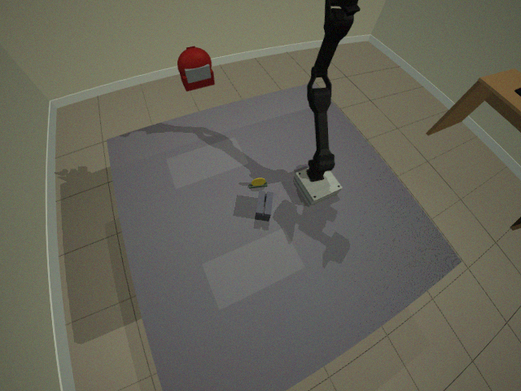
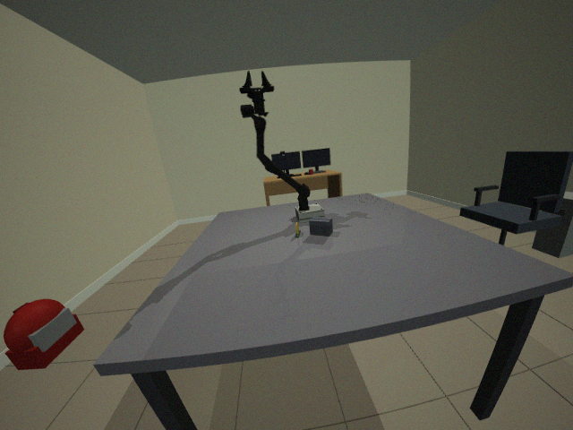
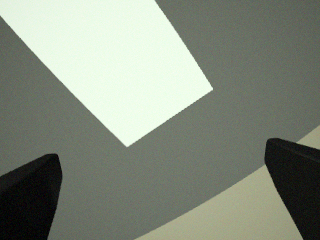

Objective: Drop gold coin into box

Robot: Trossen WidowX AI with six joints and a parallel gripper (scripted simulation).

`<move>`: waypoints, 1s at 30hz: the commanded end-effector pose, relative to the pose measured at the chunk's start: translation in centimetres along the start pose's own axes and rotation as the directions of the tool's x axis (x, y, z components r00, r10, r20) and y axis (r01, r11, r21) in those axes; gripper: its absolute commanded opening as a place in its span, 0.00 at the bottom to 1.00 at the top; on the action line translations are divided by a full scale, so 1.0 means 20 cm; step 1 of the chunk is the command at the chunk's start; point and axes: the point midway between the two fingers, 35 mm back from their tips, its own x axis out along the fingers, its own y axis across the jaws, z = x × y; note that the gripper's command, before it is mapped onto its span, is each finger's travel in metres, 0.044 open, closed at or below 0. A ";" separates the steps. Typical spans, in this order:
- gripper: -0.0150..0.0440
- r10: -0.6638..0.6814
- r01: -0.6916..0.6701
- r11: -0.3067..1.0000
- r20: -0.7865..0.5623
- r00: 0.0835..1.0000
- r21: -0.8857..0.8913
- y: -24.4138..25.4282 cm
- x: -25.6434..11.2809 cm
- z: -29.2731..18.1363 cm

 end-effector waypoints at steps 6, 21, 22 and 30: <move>0.67 0.075 -0.081 0.996 -0.144 0.987 -0.034 0.21 -0.01 -0.20; 0.53 0.116 -0.344 0.914 -0.674 0.730 -0.215 0.73 -0.18 -1.28; 0.53 0.099 -0.349 0.909 -0.696 0.711 -0.227 0.72 -0.20 -1.34; 0.53 -0.036 -0.369 0.881 -0.822 0.569 -0.295 0.61 -0.35 -1.70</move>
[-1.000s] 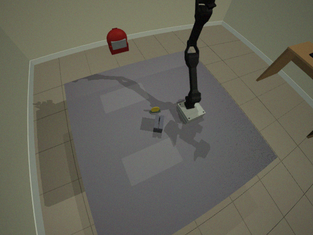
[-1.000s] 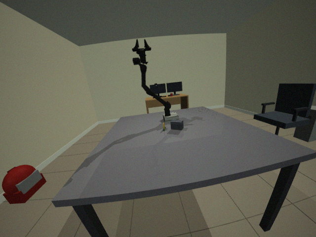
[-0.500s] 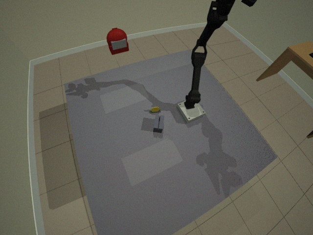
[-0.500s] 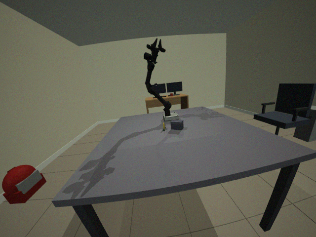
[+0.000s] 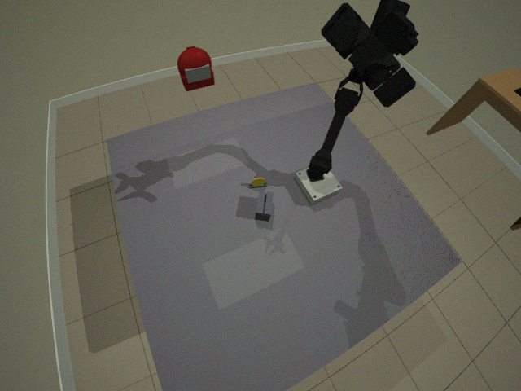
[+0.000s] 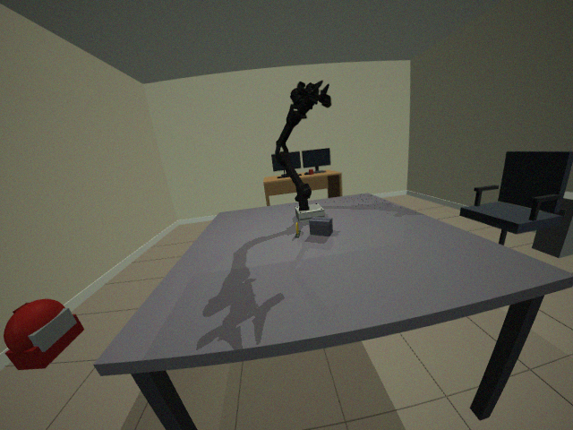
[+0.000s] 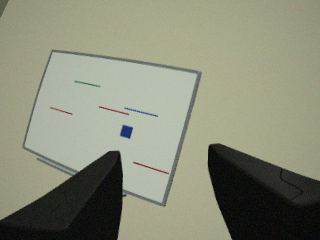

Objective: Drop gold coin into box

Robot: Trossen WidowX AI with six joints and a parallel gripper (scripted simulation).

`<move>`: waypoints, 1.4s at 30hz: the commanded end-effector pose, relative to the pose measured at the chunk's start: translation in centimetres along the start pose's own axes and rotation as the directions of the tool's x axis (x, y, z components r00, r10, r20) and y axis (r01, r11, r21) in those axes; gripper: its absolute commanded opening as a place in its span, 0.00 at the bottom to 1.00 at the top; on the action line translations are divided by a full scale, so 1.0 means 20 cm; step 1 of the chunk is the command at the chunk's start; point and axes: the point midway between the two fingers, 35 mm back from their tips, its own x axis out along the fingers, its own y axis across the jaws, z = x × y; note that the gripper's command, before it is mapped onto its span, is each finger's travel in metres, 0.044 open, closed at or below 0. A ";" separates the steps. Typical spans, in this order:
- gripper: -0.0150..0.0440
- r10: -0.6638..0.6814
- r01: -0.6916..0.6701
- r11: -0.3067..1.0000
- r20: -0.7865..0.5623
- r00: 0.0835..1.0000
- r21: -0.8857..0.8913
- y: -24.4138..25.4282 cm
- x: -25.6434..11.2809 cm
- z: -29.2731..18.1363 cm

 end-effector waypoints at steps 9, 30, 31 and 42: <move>0.53 -0.015 0.010 1.000 -0.483 0.876 -0.012 0.05 0.19 -0.83; 0.53 0.104 0.429 0.901 -0.993 -0.055 0.071 -0.13 -0.65 -2.30; 0.53 0.127 0.459 0.886 -0.986 -0.103 0.066 -0.13 -0.72 -2.34; 0.53 0.316 0.650 0.760 -0.875 -0.368 0.001 -0.05 -1.17 -2.48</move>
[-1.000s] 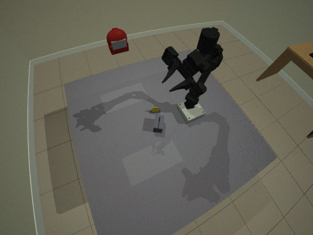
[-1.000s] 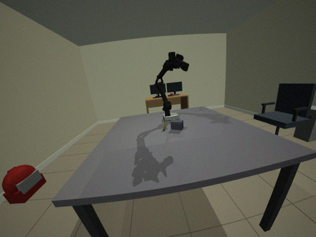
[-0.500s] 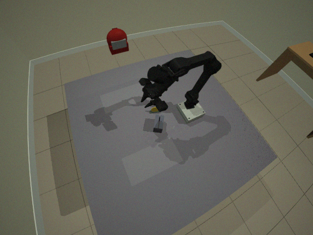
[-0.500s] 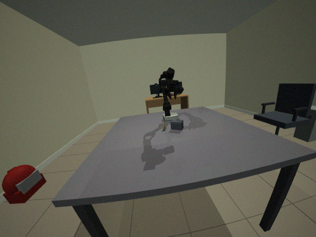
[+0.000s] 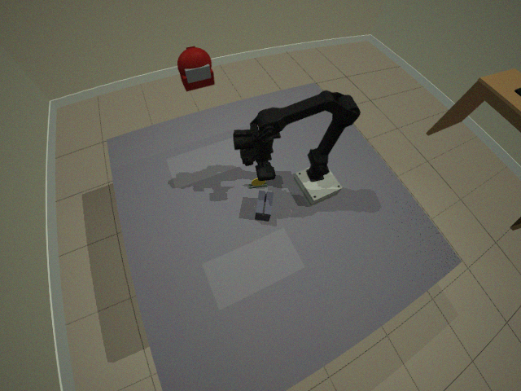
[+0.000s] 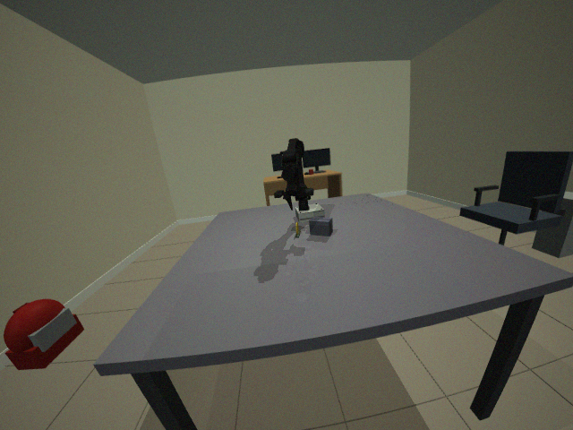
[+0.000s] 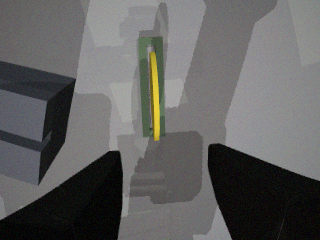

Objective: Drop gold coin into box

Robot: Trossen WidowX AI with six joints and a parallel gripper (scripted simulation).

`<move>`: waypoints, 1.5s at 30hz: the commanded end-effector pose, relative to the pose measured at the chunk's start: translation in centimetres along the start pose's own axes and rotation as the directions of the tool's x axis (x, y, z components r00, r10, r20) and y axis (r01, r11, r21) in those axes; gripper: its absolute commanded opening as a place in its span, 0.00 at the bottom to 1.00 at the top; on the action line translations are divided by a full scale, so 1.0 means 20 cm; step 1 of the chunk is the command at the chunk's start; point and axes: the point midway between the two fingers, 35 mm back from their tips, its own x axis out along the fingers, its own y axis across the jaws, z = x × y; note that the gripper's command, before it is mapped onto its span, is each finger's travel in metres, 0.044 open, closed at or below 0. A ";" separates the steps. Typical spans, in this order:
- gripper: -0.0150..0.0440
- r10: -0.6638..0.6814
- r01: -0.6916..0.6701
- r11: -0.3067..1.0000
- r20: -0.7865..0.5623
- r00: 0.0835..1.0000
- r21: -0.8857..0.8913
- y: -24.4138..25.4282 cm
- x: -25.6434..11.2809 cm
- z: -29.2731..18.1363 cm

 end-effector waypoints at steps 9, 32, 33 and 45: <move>0.53 0.008 -0.008 1.000 -0.016 1.000 0.016 0.00 0.19 -0.01; 0.53 0.008 -0.008 1.000 -0.016 1.000 0.016 0.00 0.39 0.00; 0.53 0.008 -0.008 1.000 -0.016 1.000 0.016 0.00 0.40 0.00; 0.53 0.008 -0.007 1.000 -0.017 1.000 0.016 0.00 0.50 0.00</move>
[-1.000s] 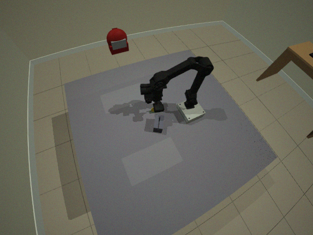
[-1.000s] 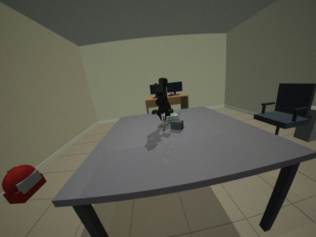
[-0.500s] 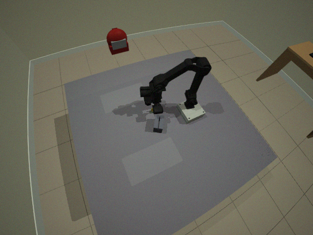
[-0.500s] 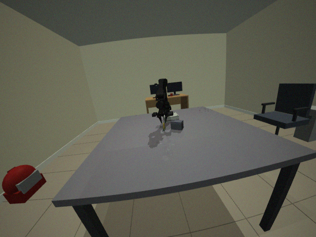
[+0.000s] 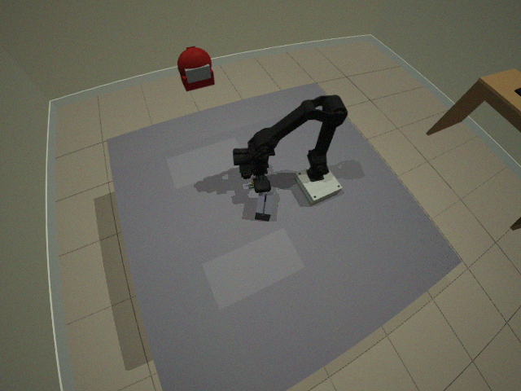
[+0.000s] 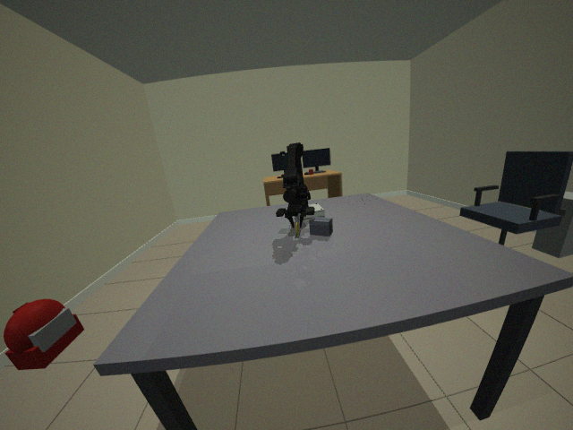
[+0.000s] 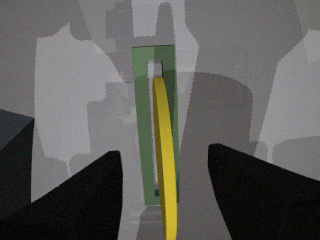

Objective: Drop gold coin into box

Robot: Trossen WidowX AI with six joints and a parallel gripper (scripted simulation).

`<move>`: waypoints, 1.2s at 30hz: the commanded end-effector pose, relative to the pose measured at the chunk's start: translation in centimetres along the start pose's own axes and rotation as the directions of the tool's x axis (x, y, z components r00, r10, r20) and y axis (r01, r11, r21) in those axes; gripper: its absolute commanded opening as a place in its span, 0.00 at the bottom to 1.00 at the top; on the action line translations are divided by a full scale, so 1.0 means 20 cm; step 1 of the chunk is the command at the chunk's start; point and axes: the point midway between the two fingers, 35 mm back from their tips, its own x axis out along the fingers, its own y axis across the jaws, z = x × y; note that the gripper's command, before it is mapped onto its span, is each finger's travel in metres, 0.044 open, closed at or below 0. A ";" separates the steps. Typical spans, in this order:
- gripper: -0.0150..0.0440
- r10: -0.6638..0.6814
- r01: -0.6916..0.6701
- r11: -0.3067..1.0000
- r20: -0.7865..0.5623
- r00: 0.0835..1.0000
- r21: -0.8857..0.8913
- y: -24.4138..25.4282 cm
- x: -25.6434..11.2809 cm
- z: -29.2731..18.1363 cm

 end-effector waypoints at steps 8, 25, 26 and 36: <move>0.53 0.004 -0.004 1.000 -0.003 1.000 -0.003 0.00 0.09 -0.01; 0.25 0.004 -0.004 1.000 -0.004 1.000 -0.003 0.00 0.14 -0.02; 0.25 0.004 -0.004 1.000 -0.004 1.000 -0.003 0.00 0.14 -0.02; 0.25 0.004 -0.004 1.000 -0.003 1.000 -0.003 0.00 0.09 -0.01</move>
